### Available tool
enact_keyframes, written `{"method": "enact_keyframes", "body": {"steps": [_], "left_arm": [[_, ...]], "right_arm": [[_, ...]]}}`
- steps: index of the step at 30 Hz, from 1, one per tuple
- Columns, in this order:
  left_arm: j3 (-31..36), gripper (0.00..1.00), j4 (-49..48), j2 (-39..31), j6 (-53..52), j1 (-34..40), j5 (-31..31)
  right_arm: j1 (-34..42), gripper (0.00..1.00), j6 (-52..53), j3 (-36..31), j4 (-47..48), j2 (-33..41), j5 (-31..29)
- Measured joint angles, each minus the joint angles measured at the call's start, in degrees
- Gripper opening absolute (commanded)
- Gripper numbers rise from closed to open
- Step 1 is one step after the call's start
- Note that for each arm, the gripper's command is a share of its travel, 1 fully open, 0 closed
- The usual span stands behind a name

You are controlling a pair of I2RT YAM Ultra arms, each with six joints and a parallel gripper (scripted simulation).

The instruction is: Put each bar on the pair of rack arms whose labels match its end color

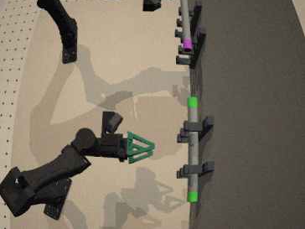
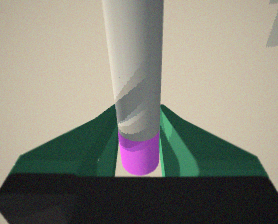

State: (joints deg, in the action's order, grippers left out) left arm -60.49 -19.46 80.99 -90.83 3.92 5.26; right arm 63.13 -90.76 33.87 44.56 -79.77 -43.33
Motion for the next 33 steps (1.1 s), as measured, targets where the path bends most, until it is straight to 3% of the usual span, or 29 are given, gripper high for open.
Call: {"method": "enact_keyframes", "body": {"steps": [33], "left_arm": [[2.5,0.00,-3.3,0.0,0.0,0.0,0.1]], "right_arm": [[0.0,1.00,0.0,0.0,0.0,0.0,0.0]]}}
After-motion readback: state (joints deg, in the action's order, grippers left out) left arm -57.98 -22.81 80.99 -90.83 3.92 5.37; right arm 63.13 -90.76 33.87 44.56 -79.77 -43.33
